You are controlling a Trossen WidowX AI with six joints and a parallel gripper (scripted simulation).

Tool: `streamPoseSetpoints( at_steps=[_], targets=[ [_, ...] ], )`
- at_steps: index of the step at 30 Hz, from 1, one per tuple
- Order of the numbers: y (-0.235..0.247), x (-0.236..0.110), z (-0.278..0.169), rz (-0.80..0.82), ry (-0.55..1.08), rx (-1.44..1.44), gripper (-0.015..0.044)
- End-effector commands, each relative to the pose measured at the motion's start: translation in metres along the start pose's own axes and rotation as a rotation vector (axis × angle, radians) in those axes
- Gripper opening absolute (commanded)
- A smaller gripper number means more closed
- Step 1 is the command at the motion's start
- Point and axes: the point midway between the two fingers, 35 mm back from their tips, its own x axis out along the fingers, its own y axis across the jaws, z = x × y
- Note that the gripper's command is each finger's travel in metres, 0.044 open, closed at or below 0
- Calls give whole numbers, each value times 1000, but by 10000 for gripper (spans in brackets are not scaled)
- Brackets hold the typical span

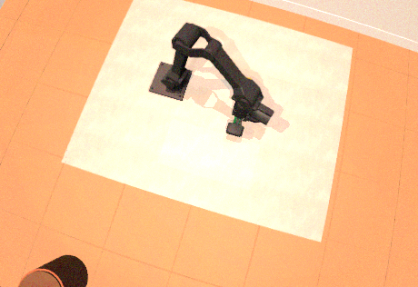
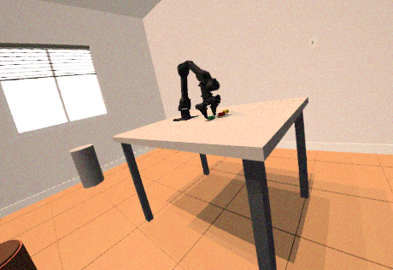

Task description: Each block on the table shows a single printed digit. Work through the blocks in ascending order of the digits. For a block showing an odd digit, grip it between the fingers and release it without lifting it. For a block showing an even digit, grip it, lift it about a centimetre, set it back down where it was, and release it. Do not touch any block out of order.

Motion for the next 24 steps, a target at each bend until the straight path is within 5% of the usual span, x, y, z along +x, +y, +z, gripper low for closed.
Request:
streamPoseSetpoints(
  at_steps=[1, 9, 24],
  targets=[
    [0, 1, 1, 3, -5, 5, 321],
    [0, 1, 1, 3, -5, 5, 120],
    [0, 1, 1, 3, -5, 5, 120]
  ],
)
